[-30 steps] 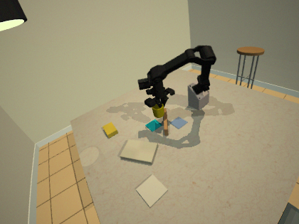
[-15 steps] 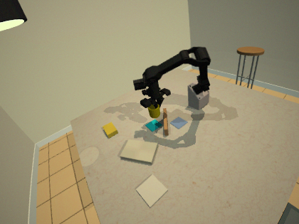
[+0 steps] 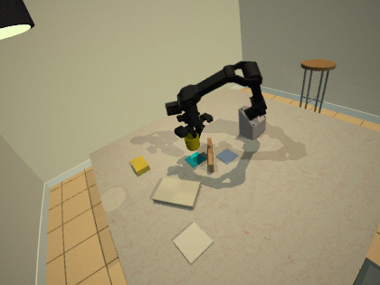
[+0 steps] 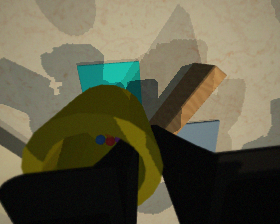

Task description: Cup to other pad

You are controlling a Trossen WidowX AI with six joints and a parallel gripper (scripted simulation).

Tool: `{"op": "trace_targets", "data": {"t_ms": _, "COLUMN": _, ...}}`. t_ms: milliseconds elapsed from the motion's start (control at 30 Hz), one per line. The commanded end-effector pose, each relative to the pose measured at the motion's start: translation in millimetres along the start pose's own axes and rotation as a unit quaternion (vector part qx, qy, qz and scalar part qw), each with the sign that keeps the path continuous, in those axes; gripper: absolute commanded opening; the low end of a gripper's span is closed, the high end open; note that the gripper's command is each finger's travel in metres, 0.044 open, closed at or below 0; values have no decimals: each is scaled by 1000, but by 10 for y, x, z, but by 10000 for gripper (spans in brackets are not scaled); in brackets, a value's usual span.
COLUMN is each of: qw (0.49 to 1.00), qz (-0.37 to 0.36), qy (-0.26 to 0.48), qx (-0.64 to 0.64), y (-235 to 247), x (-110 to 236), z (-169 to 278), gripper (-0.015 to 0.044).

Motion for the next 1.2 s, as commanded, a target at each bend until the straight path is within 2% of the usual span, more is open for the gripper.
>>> {"op": "trace_targets", "data": {"t_ms": 0, "qw": 1000, "qz": 1, "qy": -1, "qx": 1, "y": 11, "x": -65, "z": -19, "gripper": 0}}
{"op": "trace_targets", "data": {"t_ms": 1167, "qw": 1000, "qz": 1, "qy": 1, "qx": 1, "y": 26, "x": -722, "z": -34, "gripper": 0}}
Point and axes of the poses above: the point midway between the two fingers, 35 mm back from their tips, its own x axis back along the fingers, its own y axis across the jaws, z = x × y, the point moved 7 cm from there along x, back along the fingers, and after that the axes turned 5 degrees about x, right-handed, at the moved point
